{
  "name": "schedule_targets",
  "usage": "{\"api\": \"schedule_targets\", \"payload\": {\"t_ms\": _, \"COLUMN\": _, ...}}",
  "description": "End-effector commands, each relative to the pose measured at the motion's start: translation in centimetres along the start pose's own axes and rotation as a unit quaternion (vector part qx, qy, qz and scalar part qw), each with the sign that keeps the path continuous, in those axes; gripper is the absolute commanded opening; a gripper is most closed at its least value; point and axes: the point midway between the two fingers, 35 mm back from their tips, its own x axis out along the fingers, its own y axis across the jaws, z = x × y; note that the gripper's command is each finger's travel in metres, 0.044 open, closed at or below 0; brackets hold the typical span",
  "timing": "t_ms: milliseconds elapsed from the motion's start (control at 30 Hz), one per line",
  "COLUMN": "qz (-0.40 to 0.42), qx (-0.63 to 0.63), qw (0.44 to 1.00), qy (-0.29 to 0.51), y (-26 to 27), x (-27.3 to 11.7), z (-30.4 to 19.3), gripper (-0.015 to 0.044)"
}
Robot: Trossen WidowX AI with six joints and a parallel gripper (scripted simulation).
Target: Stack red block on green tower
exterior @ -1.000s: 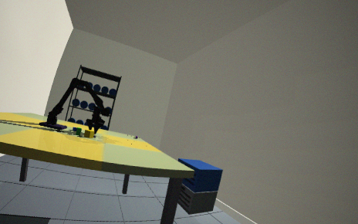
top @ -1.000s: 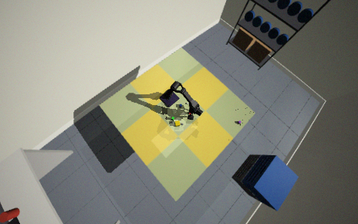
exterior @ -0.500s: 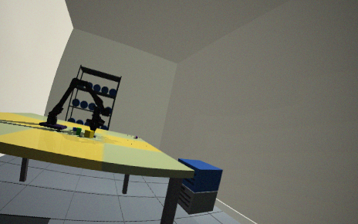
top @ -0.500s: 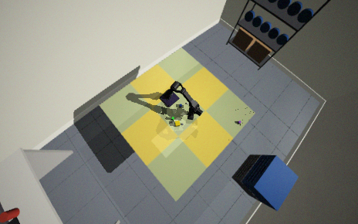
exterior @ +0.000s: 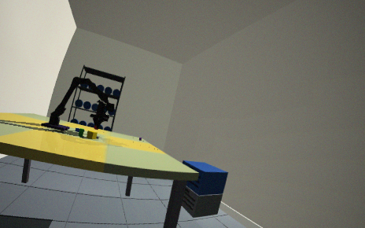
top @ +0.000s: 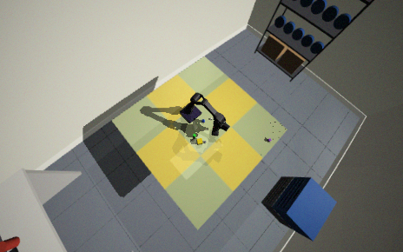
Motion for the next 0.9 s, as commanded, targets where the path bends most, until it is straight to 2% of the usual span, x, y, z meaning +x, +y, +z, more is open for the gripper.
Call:
{"api": "schedule_targets", "payload": {"t_ms": 0, "qz": -0.004, "qx": -0.002, "qw": 1.000, "qy": -0.004, "y": -0.1, "x": -2.2, "z": 0.1, "gripper": 0.0000}}
{"api": "schedule_targets", "payload": {"t_ms": 367, "qz": -0.004, "qx": -0.002, "qw": 1.000, "qy": -0.004, "y": 0.0, "x": -6.7, "z": 0.0, "gripper": 0.0000}}
{"api": "schedule_targets", "payload": {"t_ms": 633, "qz": -0.004, "qx": -0.002, "qw": 1.000, "qy": -0.004, "y": -0.1, "x": -6.8, "z": 0.0, "gripper": 0.0000}}
{"api": "schedule_targets", "payload": {"t_ms": 867, "qz": -0.005, "qx": -0.002, "qw": 1.000, "qy": -0.003, "y": -2.8, "x": -6.8, "z": -2.5, "gripper": 0.0000}}
